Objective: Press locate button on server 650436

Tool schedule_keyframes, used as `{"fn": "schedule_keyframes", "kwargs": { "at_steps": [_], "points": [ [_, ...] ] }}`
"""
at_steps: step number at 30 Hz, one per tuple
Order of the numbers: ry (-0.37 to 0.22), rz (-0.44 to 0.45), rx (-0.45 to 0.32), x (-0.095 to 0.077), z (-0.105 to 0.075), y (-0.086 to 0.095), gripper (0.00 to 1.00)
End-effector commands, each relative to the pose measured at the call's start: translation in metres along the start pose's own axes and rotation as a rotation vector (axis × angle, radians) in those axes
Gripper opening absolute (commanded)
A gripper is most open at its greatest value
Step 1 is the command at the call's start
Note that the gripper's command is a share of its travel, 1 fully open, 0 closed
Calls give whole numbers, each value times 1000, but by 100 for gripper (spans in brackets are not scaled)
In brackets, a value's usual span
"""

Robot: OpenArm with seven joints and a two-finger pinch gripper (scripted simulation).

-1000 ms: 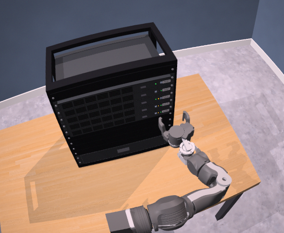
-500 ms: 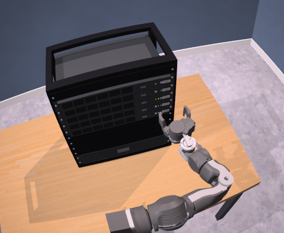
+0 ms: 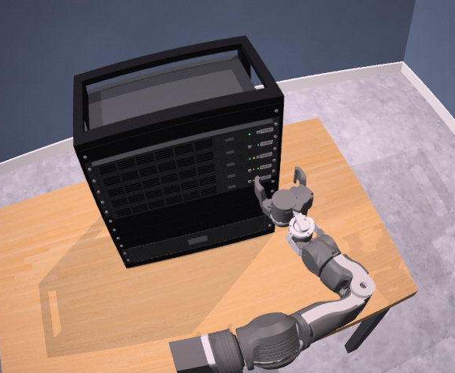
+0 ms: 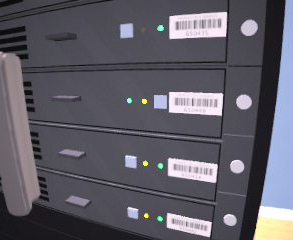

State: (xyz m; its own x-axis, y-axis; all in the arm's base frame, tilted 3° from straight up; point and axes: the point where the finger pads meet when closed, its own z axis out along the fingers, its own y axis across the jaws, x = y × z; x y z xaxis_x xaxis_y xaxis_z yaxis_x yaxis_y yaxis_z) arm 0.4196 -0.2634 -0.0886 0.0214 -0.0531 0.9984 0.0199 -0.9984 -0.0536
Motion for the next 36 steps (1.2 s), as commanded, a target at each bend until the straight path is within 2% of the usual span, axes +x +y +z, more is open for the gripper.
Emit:
{"fn": "schedule_keyframes", "kwargs": {
  "at_steps": [1, 23, 36],
  "points": [
    [2, -1, -3, 2, 2, 0, 60],
    [2, -1, -3, 2, 45, 0, 60],
    [2, -1, -3, 2, 49, 0, 60]
  ]
}}
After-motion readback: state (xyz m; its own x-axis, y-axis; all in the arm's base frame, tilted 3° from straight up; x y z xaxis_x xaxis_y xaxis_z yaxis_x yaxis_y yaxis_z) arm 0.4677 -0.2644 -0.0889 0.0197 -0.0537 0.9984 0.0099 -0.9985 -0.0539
